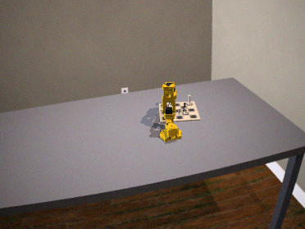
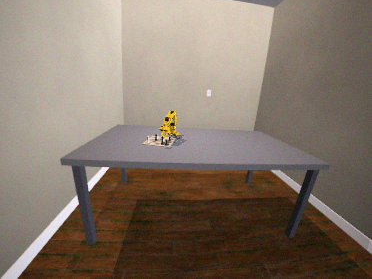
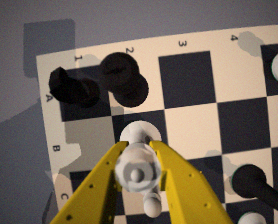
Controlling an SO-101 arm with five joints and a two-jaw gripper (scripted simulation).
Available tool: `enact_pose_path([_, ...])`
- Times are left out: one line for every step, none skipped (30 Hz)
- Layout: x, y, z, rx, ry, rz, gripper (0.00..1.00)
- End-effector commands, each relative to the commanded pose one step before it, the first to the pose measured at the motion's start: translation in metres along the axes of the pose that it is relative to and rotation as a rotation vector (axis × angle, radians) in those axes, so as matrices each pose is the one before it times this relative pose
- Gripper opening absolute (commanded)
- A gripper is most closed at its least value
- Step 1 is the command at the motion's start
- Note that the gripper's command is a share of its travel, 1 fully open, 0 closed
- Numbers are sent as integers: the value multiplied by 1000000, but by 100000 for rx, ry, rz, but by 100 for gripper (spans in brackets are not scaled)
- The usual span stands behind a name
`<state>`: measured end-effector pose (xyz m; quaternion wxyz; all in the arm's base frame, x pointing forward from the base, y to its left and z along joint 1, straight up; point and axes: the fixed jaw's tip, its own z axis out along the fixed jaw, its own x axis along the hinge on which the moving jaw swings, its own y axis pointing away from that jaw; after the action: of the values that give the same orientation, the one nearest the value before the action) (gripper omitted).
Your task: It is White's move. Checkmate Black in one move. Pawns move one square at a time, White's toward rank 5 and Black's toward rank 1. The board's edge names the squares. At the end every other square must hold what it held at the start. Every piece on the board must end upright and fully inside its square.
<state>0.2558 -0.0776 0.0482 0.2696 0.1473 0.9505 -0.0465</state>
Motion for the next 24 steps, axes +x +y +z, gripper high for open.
enact_pose_path([440,2703,2253,-601,214,-320,0])
enact_pose_path([324,4,561,0,0,0,0])
enact_pose_path([338,3,576,0,2,0,0])
enact_pose_path([338,4,573,0,1,0,0])
enact_pose_path([333,3,556,0,2,0,0])
enact_pose_path([314,4,522,0,1,0,0])
enact_pose_path([292,3,477,0,2,0,0])
enact_pose_path([256,3,419,0,0,0,0])
enact_pose_path([220,2,354,0,1,0,0])
enact_pose_path([174,2,282,0,0,0,0])
enact_pose_path([132,1,210,0,1,0,0])
enact_pose_path([87,1,140,0,0,0,0])
enact_pose_path([51,0,80,0,1,0,0])
enact_pose_path([19,1,31,0,-1,0,0])
enact_pose_path([0,0,0,0,0,0,0])
enact_pose_path([0,0,0,0,0,0,0])
enact_pose_path([4,0,5,0,1,0,0])
enact_pose_path([100,2,68,0,0,0,0])
enact_pose_path([586,7,392,0,5,-2,0])
enact_pose_path([1251,18,824,-1,10,-4,0])
enact_pose_path([1857,25,1186,-1,16,-6,0])
enact_pose_path([2219,31,1365,-2,18,-7,0])
enact_pose_path([2249,30,1325,-1,20,-7,0])
enact_pose_path([1920,27,1088,-1,16,-6,0])
